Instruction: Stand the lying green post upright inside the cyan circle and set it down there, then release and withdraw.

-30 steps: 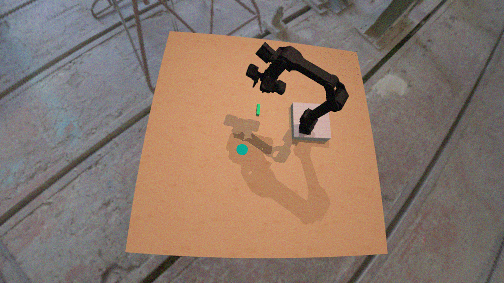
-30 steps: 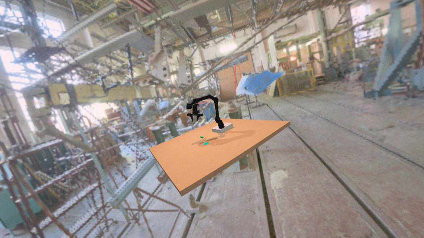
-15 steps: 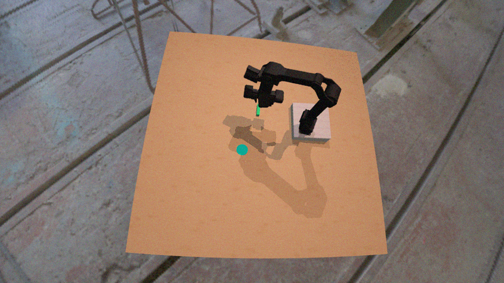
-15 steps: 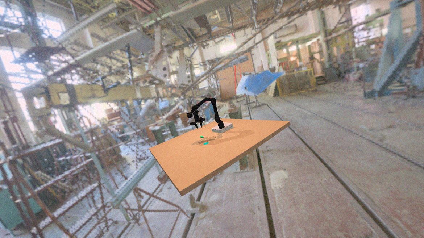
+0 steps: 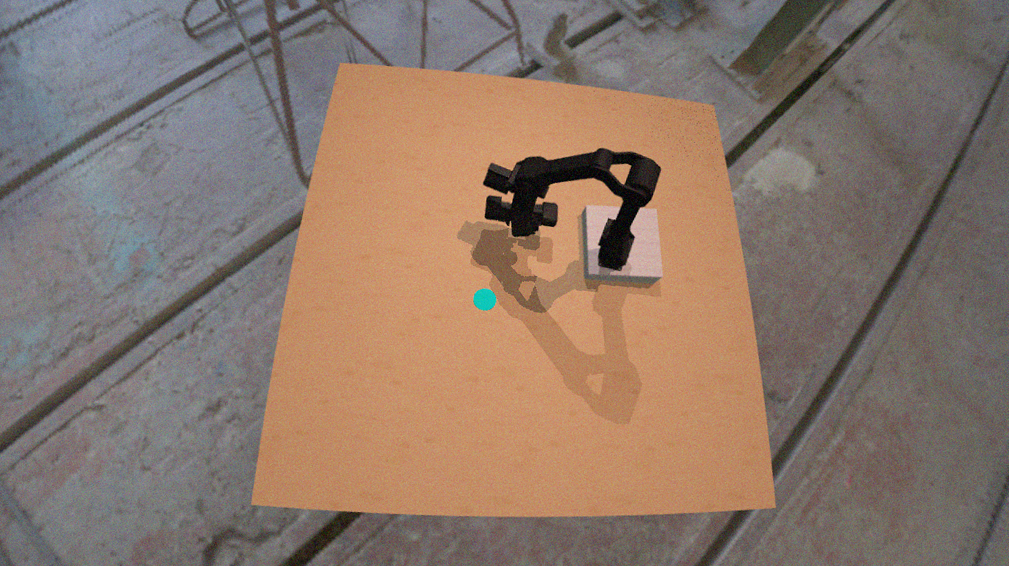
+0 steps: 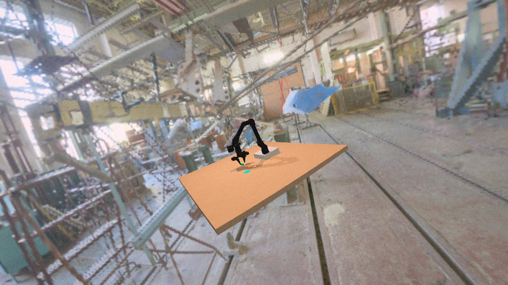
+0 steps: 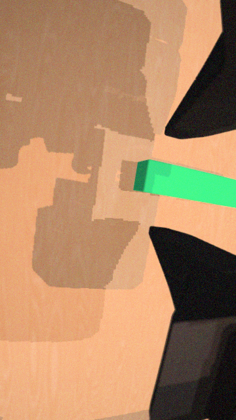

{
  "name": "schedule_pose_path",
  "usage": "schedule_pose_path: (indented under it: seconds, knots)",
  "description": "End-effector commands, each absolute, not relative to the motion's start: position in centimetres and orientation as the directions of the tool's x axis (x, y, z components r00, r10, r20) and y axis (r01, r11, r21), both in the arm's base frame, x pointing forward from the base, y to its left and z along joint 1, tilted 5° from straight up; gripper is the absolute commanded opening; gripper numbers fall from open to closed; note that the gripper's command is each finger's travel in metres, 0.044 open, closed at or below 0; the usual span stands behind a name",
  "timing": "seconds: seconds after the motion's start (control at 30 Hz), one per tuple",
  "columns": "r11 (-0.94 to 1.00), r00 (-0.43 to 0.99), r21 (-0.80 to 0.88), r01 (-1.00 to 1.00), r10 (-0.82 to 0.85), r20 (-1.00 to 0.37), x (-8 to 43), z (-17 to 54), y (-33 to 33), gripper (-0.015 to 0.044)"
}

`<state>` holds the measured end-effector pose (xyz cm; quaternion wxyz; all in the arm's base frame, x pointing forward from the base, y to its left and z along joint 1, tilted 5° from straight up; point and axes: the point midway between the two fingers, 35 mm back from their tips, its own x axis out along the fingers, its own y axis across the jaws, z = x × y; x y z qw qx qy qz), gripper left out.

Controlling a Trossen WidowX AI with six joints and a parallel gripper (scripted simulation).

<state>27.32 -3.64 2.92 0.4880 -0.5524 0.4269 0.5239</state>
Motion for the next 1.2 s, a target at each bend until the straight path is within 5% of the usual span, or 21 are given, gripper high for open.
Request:
schedule_pose_path:
  seconds: [0.0, 0.27, 1.17]
  knots:
    - [-0.155, 0.099, -0.103, -0.983, 0.033, -0.995, 27.4, 1.9, -3.6, 0.0233]
    - [-0.155, 0.099, -0.103, -0.983, 0.033, -0.995, 27.4, 1.9, -3.6, 0.0023]
    - [-0.155, 0.1, -0.104, -0.982, 0.032, -0.994, 27.4, 8.8, -4.0, 0.0023]
